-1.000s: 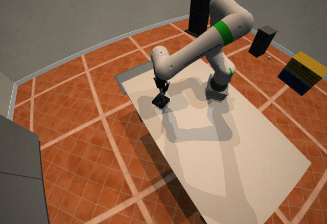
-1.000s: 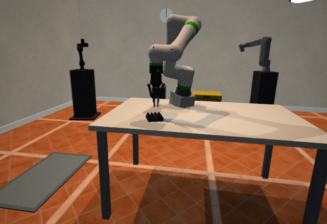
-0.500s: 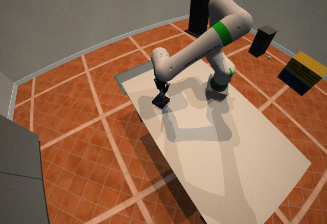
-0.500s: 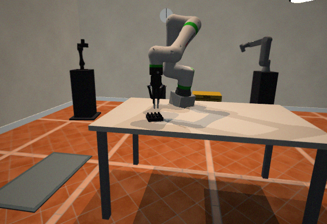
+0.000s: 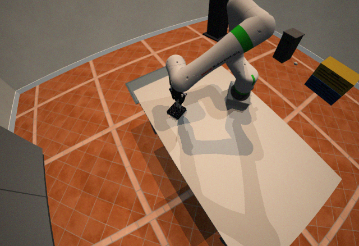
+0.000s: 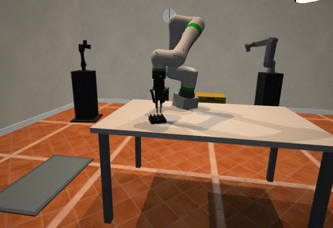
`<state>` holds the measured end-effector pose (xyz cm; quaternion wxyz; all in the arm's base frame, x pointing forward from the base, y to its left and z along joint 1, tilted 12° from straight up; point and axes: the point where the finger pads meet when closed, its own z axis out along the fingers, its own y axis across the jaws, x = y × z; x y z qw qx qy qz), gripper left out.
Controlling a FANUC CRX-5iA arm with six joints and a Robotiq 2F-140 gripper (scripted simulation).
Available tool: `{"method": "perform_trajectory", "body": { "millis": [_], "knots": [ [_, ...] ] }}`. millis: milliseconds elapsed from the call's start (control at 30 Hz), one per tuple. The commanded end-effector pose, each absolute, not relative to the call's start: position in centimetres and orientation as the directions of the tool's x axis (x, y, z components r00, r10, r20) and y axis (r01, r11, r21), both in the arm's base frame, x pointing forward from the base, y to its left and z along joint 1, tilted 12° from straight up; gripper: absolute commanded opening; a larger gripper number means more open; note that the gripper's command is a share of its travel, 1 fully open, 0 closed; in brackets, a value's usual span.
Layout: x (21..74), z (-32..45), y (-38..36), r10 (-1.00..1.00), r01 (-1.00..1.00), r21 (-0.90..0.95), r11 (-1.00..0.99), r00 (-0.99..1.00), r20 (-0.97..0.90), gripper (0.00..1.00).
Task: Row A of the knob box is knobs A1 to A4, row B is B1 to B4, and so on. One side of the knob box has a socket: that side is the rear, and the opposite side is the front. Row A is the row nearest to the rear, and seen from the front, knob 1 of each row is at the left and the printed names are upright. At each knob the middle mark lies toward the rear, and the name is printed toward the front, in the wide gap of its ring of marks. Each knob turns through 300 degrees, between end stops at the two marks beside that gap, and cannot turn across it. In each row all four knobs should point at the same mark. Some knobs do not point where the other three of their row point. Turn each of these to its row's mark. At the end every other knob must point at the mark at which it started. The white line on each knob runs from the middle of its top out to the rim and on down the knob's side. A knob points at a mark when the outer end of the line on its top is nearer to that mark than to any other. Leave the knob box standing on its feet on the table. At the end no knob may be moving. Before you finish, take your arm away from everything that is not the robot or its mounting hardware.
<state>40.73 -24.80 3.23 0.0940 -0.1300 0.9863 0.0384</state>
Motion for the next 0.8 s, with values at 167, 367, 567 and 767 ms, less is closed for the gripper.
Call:
{"method": "perform_trajectory", "body": {
  "millis": [167,367,567,767],
  "knots": [
    [40.9,2.5,-24.7,-0.249,-0.264,0.051,0.963,-0.948,-0.196,0.12],
    [41.0,2.0,-24.7,-0.249,-0.264,0.051,0.963,-0.948,-0.196,0.12],
    [41.0,1.8,-24.7,-0.249,-0.264,0.051,0.963,-0.948,-0.196,0.12],
    [41.0,1.8,-24.7,-0.249,-0.264,0.051,0.963,-0.948,-0.196,0.12]
  ]
}}
